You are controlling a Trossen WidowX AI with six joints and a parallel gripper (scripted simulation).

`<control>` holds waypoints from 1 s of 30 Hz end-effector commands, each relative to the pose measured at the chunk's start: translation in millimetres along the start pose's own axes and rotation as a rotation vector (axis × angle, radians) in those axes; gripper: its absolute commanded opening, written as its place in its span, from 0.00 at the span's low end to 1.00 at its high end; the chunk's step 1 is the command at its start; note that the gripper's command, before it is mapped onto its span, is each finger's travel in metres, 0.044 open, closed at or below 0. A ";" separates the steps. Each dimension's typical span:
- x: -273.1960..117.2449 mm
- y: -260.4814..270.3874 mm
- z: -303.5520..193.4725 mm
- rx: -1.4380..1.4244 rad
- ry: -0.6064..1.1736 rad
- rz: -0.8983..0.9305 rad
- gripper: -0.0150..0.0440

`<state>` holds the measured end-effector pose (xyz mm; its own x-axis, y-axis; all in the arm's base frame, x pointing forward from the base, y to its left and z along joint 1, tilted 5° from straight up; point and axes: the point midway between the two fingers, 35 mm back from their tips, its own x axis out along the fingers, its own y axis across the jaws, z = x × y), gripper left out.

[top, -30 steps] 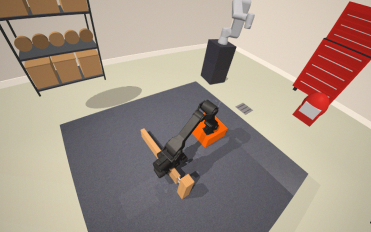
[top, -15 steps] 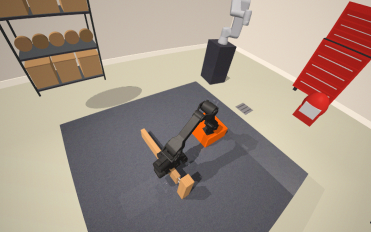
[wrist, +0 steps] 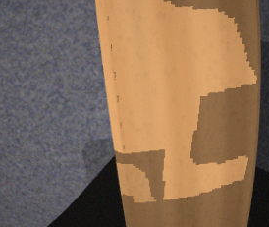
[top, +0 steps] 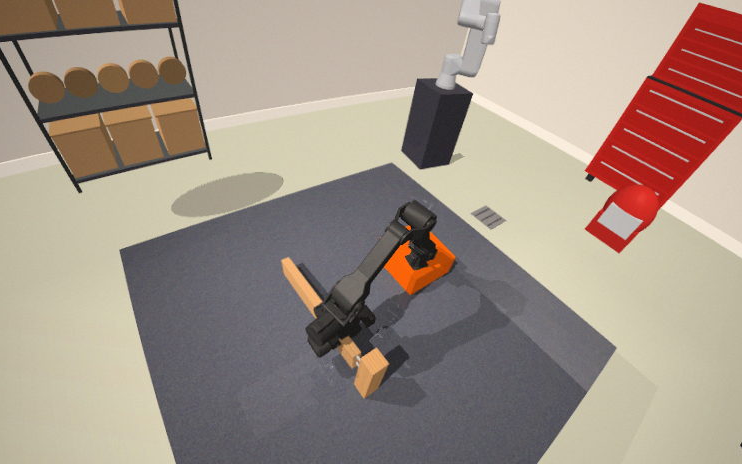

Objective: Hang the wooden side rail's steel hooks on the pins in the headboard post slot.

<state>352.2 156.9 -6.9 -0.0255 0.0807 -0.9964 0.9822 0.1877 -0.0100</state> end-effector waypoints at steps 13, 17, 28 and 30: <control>-4.2 2.9 -3.1 0.000 0.001 0.013 0.25; -4.0 2.8 -3.5 0.000 0.001 0.013 0.25; -3.5 3.8 -4.7 0.000 0.001 0.014 0.25; -3.4 4.0 -4.9 0.000 0.001 0.014 0.25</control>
<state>351.5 160.3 -6.5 -0.0247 0.0812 -0.9964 0.9821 0.1882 -0.0090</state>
